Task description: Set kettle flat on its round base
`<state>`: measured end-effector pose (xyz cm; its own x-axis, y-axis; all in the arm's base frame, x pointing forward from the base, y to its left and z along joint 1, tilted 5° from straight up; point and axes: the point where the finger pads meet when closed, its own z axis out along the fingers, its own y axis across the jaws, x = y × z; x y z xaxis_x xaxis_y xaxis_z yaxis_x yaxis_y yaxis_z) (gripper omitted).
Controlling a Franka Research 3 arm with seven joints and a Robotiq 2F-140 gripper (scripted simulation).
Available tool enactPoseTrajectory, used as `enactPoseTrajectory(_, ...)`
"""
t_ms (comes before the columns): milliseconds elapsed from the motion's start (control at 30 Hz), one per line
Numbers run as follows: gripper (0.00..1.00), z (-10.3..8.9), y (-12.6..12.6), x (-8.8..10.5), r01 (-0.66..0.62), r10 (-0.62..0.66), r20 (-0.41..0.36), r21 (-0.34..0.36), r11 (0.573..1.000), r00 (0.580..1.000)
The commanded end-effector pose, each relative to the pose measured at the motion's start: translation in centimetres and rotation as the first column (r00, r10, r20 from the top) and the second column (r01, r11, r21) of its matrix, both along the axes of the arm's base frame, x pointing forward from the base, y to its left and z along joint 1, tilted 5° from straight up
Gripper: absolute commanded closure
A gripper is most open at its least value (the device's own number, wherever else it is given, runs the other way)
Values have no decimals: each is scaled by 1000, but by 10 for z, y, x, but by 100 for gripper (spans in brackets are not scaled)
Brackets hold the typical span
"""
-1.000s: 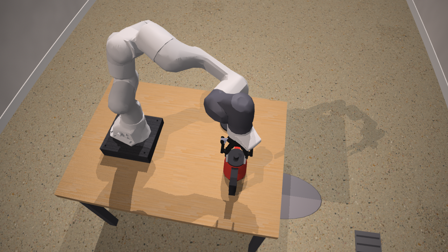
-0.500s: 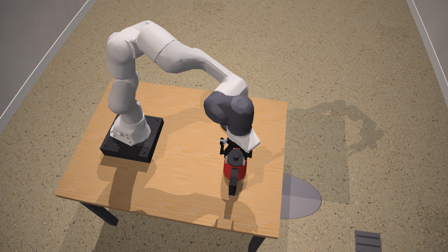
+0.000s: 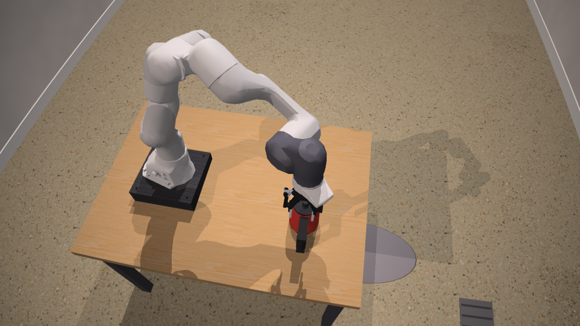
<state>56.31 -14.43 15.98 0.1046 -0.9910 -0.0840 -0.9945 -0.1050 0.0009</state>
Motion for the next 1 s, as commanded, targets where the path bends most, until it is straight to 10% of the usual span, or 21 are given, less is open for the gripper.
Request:
enactPoseTrajectory(0,53,-7,-1,8,-11,12,27,-2,1000,1000)
enactPoseTrajectory(967,53,-38,2,9,-11,12,27,-2,1000,1000)
